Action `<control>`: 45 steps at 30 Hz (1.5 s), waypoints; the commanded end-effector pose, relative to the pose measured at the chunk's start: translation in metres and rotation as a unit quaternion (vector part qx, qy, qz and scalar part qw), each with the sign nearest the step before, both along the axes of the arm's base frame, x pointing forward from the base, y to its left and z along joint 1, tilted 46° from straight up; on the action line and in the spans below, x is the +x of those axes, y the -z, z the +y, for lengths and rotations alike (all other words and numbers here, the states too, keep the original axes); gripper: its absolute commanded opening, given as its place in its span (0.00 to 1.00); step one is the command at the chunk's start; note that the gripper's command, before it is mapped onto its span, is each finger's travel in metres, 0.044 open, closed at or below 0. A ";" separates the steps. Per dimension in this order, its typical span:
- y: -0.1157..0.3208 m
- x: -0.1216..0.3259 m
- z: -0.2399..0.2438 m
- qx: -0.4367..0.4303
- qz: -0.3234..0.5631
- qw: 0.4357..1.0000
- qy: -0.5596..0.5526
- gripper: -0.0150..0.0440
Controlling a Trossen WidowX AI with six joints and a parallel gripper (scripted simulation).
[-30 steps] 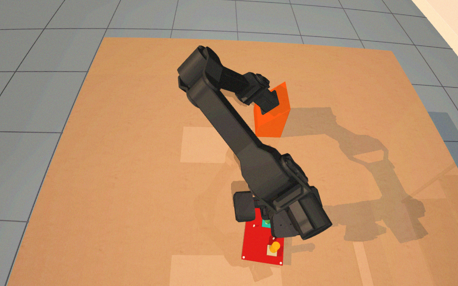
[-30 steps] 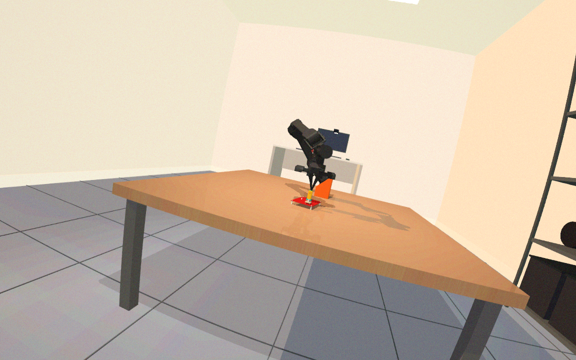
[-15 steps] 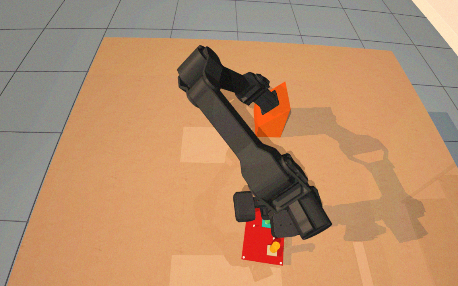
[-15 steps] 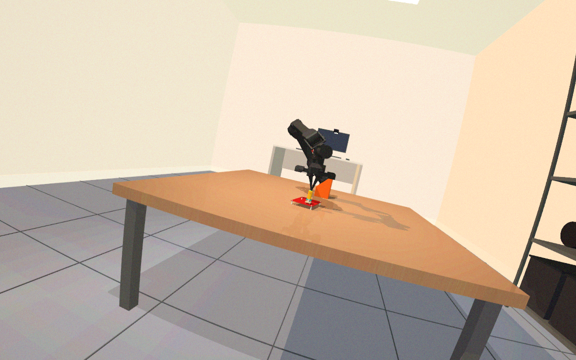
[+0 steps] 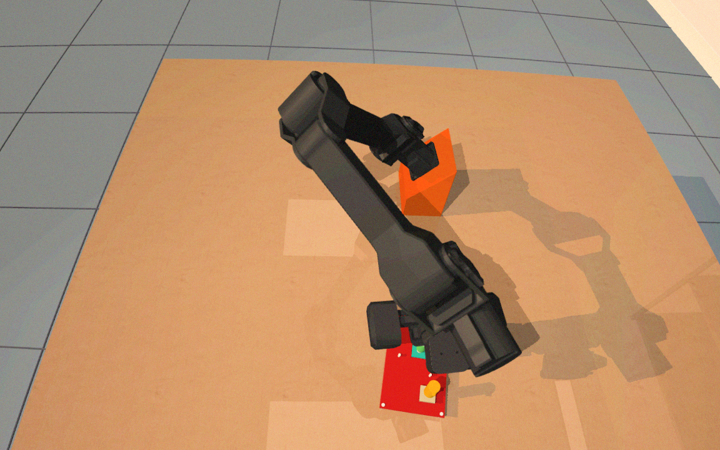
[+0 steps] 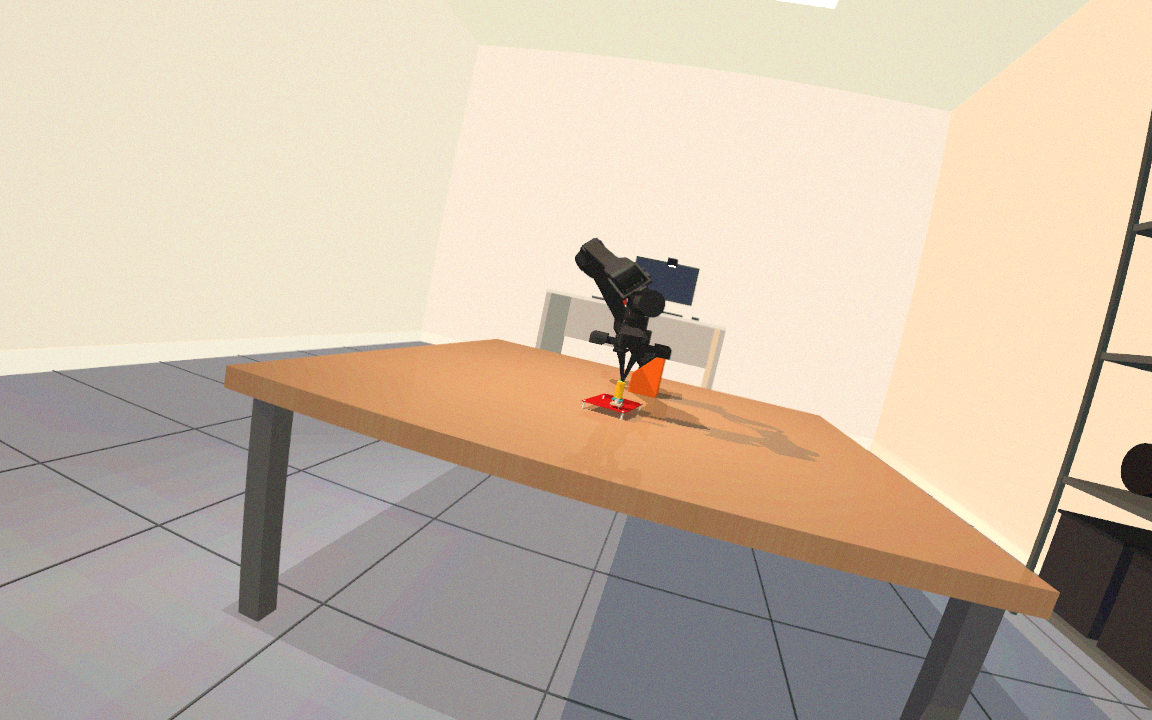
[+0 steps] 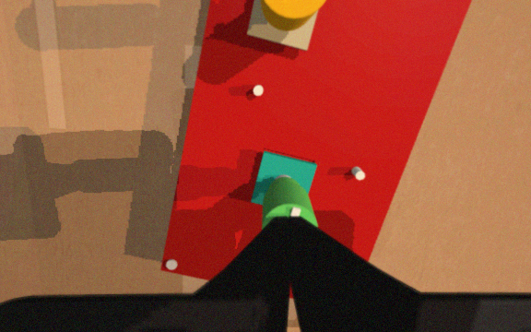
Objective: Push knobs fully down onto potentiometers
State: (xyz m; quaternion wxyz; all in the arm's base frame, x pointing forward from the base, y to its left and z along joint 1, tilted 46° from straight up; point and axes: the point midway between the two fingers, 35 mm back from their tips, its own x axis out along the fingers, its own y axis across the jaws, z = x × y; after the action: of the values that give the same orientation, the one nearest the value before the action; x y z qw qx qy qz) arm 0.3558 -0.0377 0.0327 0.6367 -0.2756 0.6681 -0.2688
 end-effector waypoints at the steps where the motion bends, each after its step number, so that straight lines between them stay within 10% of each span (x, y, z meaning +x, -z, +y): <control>1: 0.003 0.000 -0.006 -0.001 0.001 1.000 0.003 0.25; 45: 0.008 0.000 -0.010 -0.002 0.001 1.000 0.003 0.25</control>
State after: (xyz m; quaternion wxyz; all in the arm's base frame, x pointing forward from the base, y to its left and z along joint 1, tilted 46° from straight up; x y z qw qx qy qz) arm 0.3553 -0.0386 0.0311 0.6388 -0.2773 0.6668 -0.2655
